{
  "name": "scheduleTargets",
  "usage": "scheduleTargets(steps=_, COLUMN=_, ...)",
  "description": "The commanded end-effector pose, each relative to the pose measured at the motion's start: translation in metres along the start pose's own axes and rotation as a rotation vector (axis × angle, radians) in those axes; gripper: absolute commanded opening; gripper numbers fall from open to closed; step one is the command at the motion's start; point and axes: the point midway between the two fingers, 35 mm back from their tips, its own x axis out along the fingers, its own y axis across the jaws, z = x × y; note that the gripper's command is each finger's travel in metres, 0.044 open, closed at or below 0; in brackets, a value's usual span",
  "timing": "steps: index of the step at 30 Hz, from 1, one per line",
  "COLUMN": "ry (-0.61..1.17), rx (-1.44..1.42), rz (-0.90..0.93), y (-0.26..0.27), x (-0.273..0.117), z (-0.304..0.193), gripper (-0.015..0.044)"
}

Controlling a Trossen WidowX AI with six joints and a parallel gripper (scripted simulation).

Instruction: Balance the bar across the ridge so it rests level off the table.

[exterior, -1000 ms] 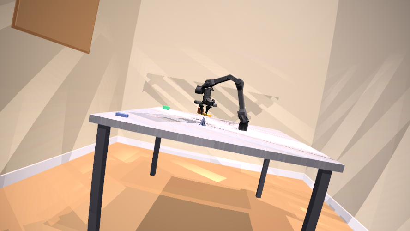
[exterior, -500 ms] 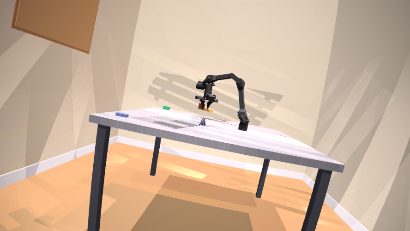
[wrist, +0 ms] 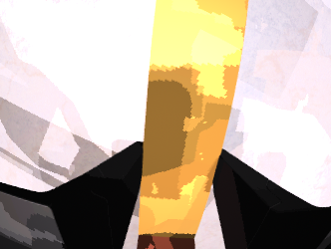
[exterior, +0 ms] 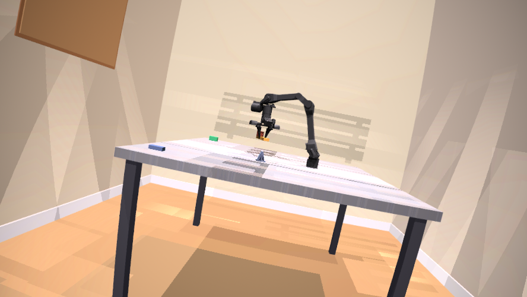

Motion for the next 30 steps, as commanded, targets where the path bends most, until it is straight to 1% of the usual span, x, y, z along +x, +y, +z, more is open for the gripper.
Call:
scheduleTargets(steps=1, ry=-0.001, rx=0.078, rz=-0.004, y=-0.008, x=-0.002, z=0.012, gripper=0.0)
scheduleTargets(steps=30, ry=-0.014, rx=0.686, rz=-0.005, y=-0.051, x=-0.004, z=0.113, gripper=0.0)
